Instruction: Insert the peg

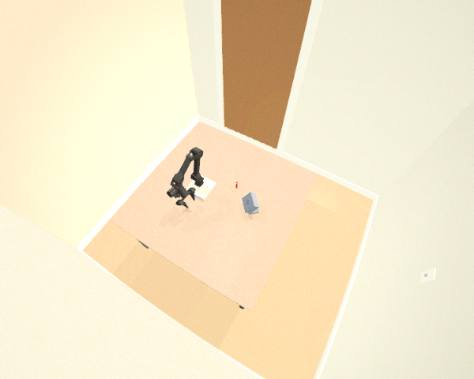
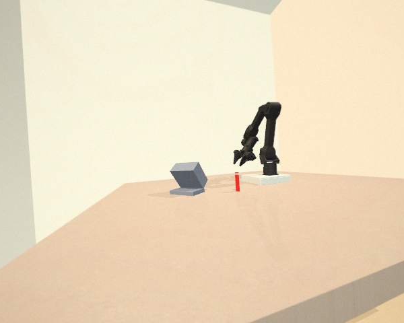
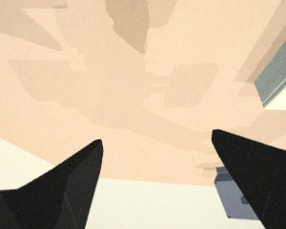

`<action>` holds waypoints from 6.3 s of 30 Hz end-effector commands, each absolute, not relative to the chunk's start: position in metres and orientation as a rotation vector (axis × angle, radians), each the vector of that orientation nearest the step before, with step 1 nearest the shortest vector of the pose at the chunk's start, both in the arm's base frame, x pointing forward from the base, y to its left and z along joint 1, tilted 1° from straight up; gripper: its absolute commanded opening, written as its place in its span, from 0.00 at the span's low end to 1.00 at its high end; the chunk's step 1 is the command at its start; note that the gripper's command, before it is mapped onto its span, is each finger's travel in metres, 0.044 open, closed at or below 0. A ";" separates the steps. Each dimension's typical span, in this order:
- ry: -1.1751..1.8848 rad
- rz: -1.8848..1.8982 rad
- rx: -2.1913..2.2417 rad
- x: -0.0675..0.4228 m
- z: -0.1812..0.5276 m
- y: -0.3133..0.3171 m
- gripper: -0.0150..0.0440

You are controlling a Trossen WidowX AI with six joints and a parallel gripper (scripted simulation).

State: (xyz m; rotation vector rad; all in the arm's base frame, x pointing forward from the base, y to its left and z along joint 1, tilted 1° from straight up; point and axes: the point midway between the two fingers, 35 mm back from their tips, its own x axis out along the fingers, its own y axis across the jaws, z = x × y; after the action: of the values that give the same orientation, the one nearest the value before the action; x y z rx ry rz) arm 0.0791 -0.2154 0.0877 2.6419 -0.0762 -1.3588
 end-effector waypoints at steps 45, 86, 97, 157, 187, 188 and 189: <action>0.667 -1.235 2.150 0.177 0.093 -0.179 1.00; 1.155 -0.966 1.568 0.252 0.096 -0.102 1.00; 1.244 -0.888 1.417 0.267 0.098 -0.074 1.00; 1.516 -0.382 0.536 0.294 0.107 0.104 1.00; 1.541 -0.222 0.267 0.283 0.097 0.159 1.00; 1.541 -0.222 0.267 0.283 0.095 0.159 1.00; 1.541 -0.222 0.267 0.283 0.094 0.159 1.00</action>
State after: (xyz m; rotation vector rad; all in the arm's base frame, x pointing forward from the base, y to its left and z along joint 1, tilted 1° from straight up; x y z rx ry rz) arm 0.2836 0.1595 0.1042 0.2811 1.5291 -0.2134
